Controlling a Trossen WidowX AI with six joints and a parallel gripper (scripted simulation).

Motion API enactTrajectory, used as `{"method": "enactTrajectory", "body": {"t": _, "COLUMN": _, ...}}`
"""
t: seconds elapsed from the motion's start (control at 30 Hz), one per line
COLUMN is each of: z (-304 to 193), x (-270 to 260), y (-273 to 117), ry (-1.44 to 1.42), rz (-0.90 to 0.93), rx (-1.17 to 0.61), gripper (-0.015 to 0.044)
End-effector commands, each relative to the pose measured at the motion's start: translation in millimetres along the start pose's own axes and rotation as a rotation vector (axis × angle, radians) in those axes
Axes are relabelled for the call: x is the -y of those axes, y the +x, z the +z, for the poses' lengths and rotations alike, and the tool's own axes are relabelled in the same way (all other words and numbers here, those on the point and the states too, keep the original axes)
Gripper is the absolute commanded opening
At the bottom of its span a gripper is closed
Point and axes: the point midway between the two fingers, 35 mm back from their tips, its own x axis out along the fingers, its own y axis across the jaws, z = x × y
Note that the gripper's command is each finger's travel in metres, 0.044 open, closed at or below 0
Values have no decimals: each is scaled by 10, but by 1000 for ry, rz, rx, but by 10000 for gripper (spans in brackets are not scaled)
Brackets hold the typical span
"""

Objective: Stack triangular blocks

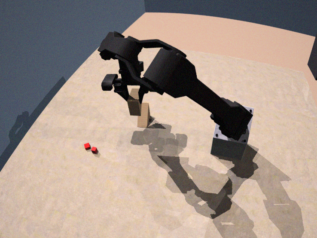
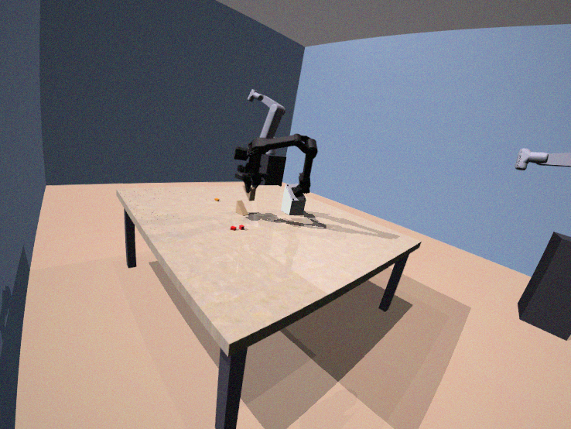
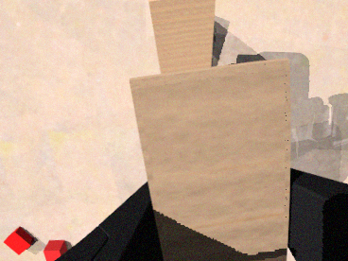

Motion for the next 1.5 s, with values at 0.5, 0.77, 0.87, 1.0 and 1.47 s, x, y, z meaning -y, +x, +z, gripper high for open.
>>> {"method": "enactTrajectory", "body": {"t": 0.5, "z": 164, "x": 68, "y": 534, "ry": 5, "rz": 0, "rx": -10, "gripper": 0}}
{"method": "enactTrajectory", "body": {"t": 0.77, "z": 223, "x": 56, "y": 683, "ry": 5, "rz": 0, "rx": -10, "gripper": 0}}
{"method": "enactTrajectory", "body": {"t": 0.87, "z": 216, "x": 50, "y": 678, "ry": 4, "rz": 8, "rx": -15, "gripper": 0}}
{"method": "enactTrajectory", "body": {"t": 1.0, "z": 219, "x": 56, "y": 684, "ry": 5, "rz": 6, "rx": -16, "gripper": 0}}
{"method": "enactTrajectory", "body": {"t": 1.47, "z": 223, "x": 39, "y": 685, "ry": 6, "rz": 9, "rx": -18, "gripper": 0}}
